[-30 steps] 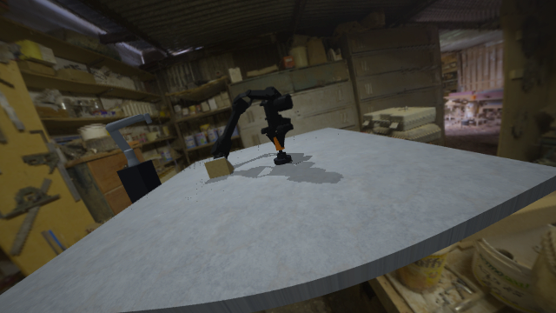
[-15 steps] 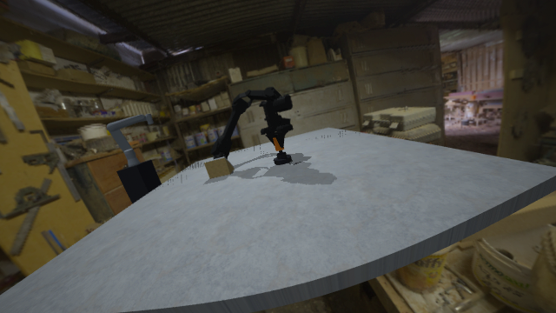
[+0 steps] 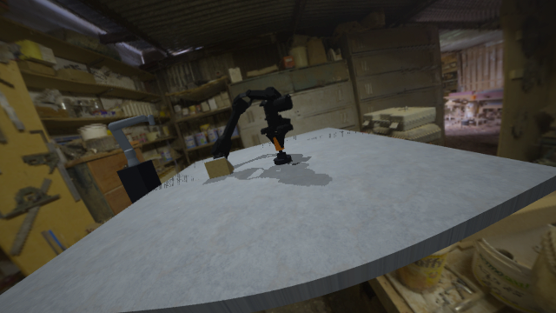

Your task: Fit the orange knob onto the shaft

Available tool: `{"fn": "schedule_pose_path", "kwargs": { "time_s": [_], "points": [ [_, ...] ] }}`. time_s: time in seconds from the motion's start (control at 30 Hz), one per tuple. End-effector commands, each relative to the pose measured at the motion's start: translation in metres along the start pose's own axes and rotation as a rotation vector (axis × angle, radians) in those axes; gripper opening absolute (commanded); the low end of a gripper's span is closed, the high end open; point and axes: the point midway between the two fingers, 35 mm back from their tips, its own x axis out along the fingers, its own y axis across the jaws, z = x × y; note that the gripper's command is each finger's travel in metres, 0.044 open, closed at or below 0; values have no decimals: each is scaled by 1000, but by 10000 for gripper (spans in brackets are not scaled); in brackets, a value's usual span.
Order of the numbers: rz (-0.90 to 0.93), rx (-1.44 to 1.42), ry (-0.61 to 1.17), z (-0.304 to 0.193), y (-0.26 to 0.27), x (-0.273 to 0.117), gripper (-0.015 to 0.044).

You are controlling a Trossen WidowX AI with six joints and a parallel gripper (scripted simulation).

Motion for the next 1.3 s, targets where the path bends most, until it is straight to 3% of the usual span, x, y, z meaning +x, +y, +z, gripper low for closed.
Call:
{"fn": "schedule_pose_path", "kwargs": {
  "time_s": [0.0, 0.27, 1.27],
  "points": [
    [-2, -6, -3, 1, 1, -3, 0],
    [-2, -216, -2, 1, 0, -1, 0],
    [-2, -216, -2, 1, 0, -1, 0]
  ]
}}
